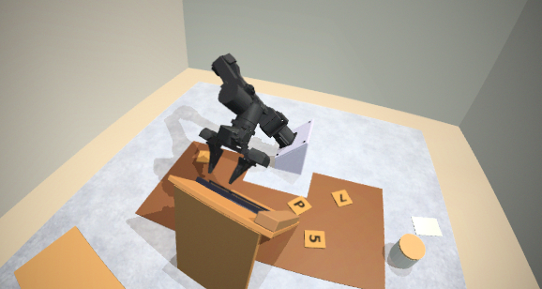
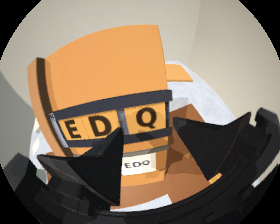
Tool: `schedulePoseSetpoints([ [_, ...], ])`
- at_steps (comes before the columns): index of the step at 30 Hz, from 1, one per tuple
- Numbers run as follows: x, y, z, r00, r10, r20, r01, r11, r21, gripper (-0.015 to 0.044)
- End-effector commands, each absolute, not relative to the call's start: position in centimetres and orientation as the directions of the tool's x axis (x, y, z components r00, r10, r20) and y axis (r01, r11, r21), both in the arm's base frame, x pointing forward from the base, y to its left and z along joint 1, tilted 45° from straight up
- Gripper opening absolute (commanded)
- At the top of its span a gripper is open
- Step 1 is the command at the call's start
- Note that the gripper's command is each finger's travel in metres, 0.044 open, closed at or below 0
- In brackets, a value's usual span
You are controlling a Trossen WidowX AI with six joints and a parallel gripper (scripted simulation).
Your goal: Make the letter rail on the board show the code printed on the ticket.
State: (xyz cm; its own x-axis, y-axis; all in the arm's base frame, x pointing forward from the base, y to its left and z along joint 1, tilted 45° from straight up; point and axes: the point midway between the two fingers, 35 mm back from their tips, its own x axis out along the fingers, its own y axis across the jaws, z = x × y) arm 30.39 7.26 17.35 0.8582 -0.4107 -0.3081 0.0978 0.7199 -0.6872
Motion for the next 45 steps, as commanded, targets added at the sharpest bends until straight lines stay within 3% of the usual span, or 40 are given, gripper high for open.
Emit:
schedulePoseSetpoints([
  [1,30.1,7.4,17.5,0.858,-0.412,-0.307,0.1,0.72,-0.686,0.0295],
  [30,28.7,8.1,18.0,0.858,-0.412,-0.308,0.099,0.72,-0.686,0.0295],
  [41,28.8,8.0,17.8,0.857,-0.411,-0.31,0.096,0.719,-0.688,0.0006],
  [45,28.8,8.0,17.8,0.857,-0.411,-0.31,0.096,0.719,-0.688,0.0],
])
